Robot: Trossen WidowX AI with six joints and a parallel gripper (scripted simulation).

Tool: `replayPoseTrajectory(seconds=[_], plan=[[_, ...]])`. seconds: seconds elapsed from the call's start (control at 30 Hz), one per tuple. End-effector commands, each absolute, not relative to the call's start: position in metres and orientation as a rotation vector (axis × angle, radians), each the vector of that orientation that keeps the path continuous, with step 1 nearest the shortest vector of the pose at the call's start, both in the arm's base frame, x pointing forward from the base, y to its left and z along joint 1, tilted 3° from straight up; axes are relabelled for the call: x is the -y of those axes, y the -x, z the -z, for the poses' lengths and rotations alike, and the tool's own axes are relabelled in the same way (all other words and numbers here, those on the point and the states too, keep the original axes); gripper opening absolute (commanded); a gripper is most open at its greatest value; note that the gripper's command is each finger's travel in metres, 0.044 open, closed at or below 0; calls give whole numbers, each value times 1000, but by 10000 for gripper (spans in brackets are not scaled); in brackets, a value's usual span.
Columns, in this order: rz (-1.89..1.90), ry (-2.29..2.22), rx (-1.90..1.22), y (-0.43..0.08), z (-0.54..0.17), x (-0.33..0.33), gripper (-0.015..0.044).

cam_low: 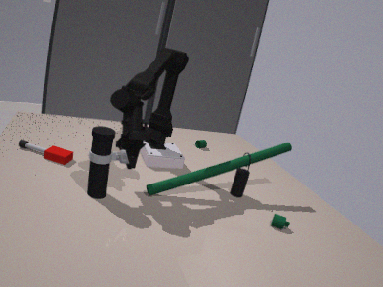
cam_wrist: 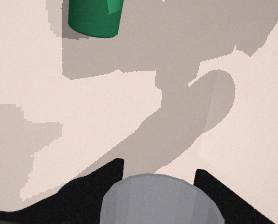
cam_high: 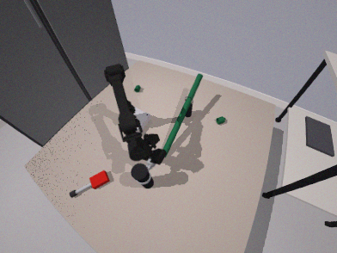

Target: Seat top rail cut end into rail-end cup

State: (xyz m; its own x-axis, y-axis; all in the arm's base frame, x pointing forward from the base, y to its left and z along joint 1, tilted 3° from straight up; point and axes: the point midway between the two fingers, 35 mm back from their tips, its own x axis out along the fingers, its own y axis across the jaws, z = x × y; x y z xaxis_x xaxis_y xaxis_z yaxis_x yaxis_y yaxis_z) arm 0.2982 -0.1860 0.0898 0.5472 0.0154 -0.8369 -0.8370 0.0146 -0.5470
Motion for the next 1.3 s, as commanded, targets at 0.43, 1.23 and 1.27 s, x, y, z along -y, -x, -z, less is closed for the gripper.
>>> replayPoseTrajectory(seconds=[0.43, 1.23, 1.27], plan=[[-778, 1418, -762, -298, -91, 186, 0], [-774, 1407, -768, -299, -93, 183, 315], [-773, 1407, -768, -299, -96, 180, 341]])
